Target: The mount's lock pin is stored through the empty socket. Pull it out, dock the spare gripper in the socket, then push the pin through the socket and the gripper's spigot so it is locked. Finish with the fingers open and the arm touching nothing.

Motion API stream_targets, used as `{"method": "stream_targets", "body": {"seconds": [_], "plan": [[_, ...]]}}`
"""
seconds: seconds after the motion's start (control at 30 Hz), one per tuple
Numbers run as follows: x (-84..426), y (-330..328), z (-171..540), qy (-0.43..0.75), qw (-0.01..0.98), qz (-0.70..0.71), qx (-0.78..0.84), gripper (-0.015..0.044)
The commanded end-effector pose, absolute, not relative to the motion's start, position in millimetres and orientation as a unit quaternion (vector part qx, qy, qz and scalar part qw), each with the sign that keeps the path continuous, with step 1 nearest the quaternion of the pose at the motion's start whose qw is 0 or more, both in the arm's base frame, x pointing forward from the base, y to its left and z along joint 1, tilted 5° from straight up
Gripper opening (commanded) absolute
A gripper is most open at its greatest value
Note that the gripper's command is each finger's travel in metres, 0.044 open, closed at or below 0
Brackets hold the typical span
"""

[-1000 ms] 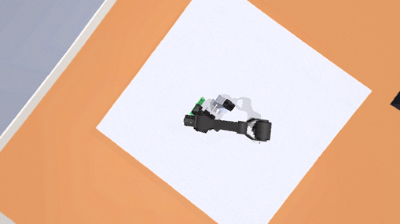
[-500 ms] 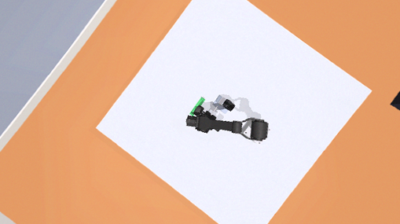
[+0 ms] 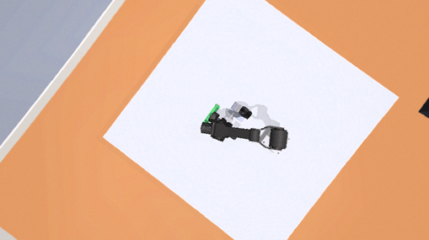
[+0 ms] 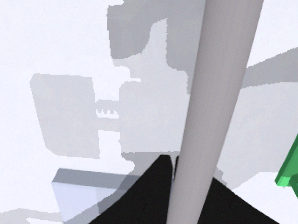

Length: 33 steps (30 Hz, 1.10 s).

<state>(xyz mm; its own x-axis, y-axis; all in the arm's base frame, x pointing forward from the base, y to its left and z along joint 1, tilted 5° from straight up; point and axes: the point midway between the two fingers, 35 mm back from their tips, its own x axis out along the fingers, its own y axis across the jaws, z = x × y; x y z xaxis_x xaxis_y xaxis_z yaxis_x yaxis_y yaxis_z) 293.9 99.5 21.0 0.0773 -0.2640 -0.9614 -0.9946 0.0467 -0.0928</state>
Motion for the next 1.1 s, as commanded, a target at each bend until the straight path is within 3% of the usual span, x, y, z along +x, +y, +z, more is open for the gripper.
{"method": "stream_targets", "body": {"seconds": [0.0, 1.07], "plan": [[294, 97, 21, 0.552, 0.466, 0.395, -0.568, 0.0], [293, 75, 21, 0.552, 0.467, 0.395, -0.567, 0.0]]}}
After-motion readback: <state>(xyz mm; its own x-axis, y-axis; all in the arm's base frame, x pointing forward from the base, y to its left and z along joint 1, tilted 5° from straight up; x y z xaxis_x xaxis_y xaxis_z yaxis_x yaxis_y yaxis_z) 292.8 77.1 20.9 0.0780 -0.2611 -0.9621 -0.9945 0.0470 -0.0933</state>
